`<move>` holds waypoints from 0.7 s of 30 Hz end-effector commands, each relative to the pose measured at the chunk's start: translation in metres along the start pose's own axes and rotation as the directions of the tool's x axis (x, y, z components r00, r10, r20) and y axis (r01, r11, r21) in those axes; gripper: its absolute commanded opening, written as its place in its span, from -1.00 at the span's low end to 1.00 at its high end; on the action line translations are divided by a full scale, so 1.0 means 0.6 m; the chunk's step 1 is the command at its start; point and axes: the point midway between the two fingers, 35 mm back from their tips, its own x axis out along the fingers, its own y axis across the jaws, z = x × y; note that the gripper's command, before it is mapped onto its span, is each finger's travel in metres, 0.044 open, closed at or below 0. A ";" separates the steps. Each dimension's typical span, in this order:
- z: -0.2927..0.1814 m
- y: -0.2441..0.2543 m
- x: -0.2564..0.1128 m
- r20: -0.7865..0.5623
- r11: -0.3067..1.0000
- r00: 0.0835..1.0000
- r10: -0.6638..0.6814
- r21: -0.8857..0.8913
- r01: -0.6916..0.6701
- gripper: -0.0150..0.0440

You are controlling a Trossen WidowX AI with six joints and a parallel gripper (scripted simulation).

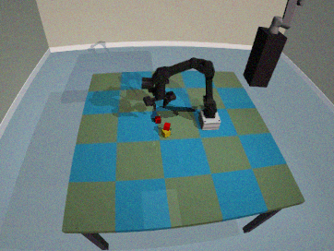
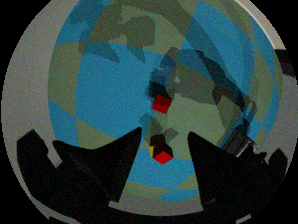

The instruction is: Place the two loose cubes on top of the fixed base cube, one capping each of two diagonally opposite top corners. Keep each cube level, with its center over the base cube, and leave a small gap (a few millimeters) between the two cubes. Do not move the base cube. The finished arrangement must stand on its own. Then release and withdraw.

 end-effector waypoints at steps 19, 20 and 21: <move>0.018 0.004 0.094 -0.002 0.965 1.000 0.007 0.263 -0.007 0.41; 0.018 0.004 0.096 -0.002 0.965 1.000 0.007 0.263 -0.007 0.41; 0.018 0.004 0.100 -0.002 0.965 1.000 0.007 0.263 -0.007 0.41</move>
